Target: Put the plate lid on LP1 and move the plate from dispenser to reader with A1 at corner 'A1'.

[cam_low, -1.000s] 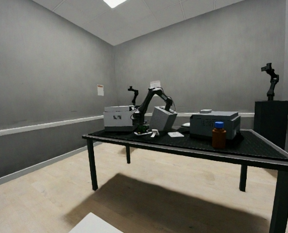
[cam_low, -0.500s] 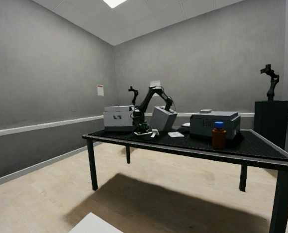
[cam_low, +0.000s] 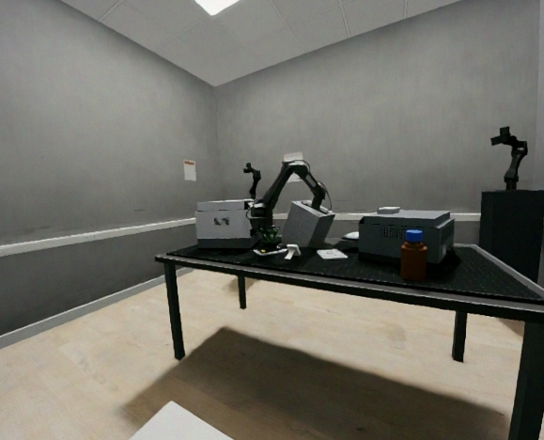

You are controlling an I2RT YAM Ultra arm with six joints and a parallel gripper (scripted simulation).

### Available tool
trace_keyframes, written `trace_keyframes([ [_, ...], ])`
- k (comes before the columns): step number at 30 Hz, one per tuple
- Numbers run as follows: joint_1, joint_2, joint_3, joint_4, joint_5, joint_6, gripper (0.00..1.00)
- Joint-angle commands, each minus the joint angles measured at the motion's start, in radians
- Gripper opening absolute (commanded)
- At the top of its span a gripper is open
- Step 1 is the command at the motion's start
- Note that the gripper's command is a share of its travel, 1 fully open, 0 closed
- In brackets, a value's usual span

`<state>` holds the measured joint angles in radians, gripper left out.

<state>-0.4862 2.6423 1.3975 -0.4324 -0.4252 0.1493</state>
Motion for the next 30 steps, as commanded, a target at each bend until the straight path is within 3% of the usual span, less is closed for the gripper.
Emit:
trace_keyframes([
  [1,-0.021,-0.026,-0.023,-0.026,0.008,-0.015,1.00],
  [30,-0.059,-0.116,-0.027,-0.129,0.013,-0.057,1.00],
])
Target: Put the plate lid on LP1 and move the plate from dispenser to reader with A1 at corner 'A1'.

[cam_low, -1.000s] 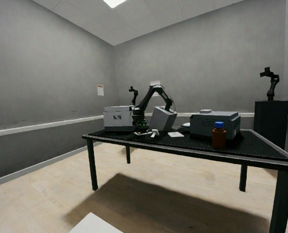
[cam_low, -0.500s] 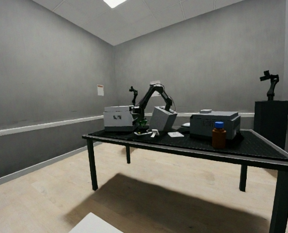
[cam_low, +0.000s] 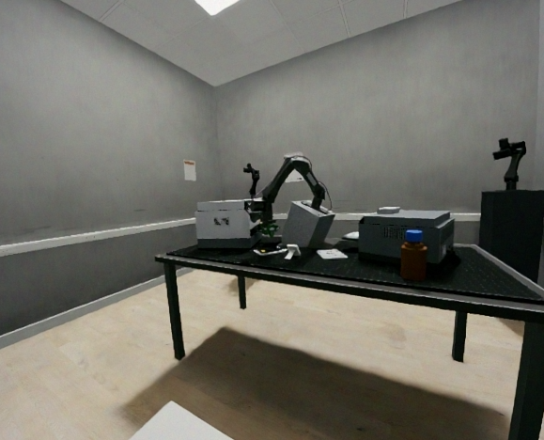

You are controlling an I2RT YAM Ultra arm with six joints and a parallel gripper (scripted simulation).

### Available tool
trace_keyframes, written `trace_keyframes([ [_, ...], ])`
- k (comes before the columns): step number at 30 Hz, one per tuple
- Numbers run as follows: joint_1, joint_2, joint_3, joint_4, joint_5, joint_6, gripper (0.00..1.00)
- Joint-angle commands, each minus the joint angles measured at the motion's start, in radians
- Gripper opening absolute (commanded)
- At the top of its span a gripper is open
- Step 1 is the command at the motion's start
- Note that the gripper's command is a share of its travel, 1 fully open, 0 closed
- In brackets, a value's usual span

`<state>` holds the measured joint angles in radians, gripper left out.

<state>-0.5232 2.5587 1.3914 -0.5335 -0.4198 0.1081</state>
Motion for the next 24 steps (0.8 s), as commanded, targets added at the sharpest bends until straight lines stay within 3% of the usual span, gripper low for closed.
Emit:
trace_keyframes([
  [1,-0.024,-0.036,-0.021,-0.031,0.008,-0.017,1.00],
  [13,-0.022,-0.035,0.001,-0.041,0.003,-0.019,1.00],
  [14,-0.028,-0.063,-0.040,-0.017,0.006,0.017,1.00],
  [24,0.079,-0.116,-0.050,-0.028,0.033,-0.135,1.00],
])
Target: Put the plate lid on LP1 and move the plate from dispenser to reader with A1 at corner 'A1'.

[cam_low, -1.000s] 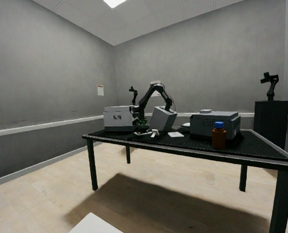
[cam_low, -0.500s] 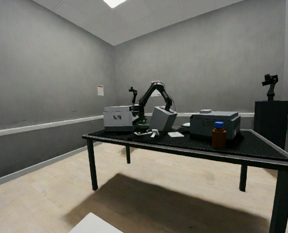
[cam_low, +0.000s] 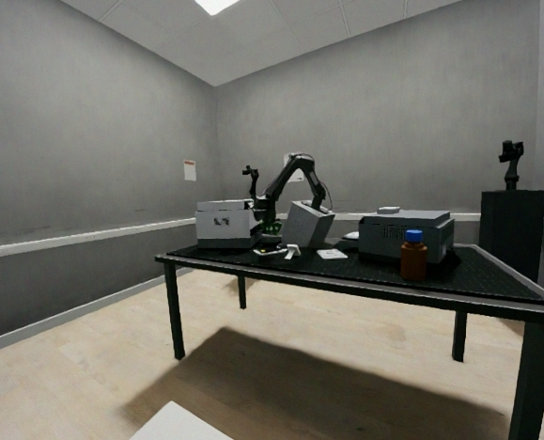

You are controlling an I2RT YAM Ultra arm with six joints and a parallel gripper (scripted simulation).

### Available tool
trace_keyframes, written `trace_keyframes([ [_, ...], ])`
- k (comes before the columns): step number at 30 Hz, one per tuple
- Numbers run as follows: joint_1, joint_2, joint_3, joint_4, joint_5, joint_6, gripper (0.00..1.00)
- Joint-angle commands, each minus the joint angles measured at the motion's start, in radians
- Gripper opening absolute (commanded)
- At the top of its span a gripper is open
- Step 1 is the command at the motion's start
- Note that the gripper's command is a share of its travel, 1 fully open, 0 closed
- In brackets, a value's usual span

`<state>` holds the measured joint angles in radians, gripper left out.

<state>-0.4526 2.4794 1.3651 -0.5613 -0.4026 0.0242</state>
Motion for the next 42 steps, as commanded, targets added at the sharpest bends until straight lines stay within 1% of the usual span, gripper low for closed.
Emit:
trace_keyframes([
  [1,0.019,-0.044,-0.027,-0.004,0.018,-0.066,1.00],
  [4,0.051,-0.066,-0.038,-0.016,0.026,-0.112,1.00],
  [6,0.071,-0.080,-0.045,-0.012,0.028,-0.112,1.00],
  [12,0.135,-0.125,-0.068,-0.016,0.044,-0.202,1.00],
  [15,0.145,-0.132,-0.072,-0.014,0.045,-0.201,1.00],
  [21,0.210,-0.177,-0.096,-0.010,0.061,-0.292,1.00],
  [24,0.239,-0.199,-0.108,-0.008,0.061,-0.273,1.00],
  [30,0.303,-0.244,-0.131,-0.012,0.077,-0.362,1.00],
  [32,0.303,-0.244,-0.131,-0.012,0.077,-0.362,1.00],
  [38,0.368,-0.289,-0.156,-0.007,0.093,-0.453,1.00],
  [42,0.408,-0.317,-0.171,-0.014,0.095,-0.431,1.00],
])
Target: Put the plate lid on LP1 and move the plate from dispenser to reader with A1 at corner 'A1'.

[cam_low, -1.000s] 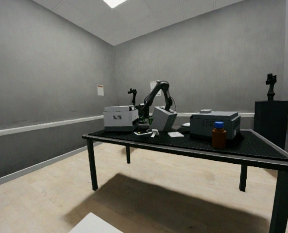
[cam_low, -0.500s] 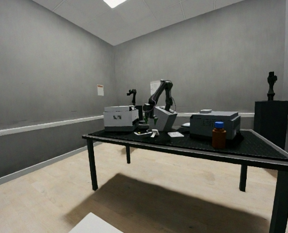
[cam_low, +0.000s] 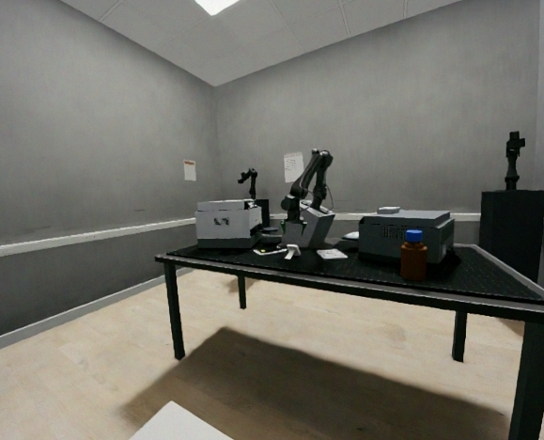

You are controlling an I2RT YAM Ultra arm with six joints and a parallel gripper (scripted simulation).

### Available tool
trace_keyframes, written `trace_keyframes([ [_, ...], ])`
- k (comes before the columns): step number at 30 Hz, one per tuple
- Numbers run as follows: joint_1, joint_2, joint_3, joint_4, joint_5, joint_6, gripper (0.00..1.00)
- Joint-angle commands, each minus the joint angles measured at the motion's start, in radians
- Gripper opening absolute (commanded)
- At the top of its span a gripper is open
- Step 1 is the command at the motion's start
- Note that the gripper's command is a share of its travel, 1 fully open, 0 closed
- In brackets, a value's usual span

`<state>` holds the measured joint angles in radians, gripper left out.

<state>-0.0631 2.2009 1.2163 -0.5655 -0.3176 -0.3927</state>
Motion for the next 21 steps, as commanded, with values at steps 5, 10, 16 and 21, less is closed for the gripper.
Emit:
trace_keyframes([
  [5,0.072,-0.077,-0.042,-0.009,0.023,-0.089,1.00],
  [10,0.105,-0.101,-0.056,-0.001,0.030,-0.135,1.00],
  [16,0.169,-0.146,-0.079,-0.007,0.042,-0.191,1.00],
  [21,0.223,-0.183,-0.099,-0.007,0.053,-0.241,1.00],
])
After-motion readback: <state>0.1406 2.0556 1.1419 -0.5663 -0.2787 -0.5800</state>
